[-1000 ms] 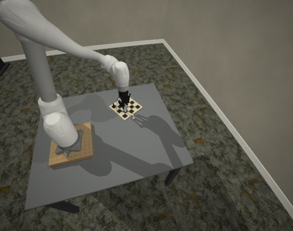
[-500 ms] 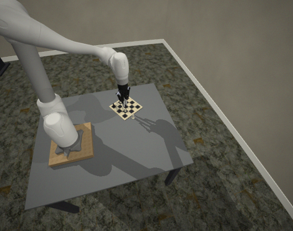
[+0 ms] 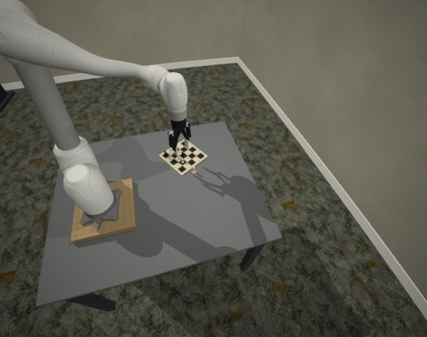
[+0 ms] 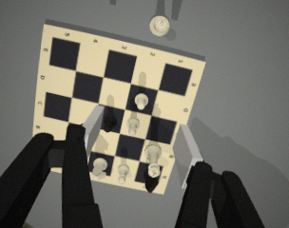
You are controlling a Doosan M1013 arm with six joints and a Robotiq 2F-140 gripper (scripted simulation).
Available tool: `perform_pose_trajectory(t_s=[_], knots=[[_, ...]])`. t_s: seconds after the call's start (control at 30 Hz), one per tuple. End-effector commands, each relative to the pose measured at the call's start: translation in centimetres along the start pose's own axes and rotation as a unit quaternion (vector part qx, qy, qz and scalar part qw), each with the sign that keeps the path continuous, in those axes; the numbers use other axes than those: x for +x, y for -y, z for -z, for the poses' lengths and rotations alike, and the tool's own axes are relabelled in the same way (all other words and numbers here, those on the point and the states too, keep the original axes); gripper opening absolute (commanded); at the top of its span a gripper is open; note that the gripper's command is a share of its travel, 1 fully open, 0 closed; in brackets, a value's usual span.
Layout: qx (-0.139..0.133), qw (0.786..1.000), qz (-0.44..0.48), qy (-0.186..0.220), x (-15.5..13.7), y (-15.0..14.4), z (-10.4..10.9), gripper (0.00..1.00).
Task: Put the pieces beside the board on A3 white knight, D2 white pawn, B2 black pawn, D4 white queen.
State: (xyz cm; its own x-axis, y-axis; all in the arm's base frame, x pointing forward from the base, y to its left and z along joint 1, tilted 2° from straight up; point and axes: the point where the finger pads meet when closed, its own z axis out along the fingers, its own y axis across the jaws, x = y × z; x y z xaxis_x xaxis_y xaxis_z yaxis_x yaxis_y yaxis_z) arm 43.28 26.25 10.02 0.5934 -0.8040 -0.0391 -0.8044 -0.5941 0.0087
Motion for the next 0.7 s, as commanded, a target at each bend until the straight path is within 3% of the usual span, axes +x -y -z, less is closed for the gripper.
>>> perform_pose_trajectory(t_s=[0.0,0.67], knots=[[0.0,1.0,0.0,0.0,0.0,0.0,0.01,1.0],[0.0,1.0,-0.027,0.0,-0.43,0.29,-0.01,1.0]])
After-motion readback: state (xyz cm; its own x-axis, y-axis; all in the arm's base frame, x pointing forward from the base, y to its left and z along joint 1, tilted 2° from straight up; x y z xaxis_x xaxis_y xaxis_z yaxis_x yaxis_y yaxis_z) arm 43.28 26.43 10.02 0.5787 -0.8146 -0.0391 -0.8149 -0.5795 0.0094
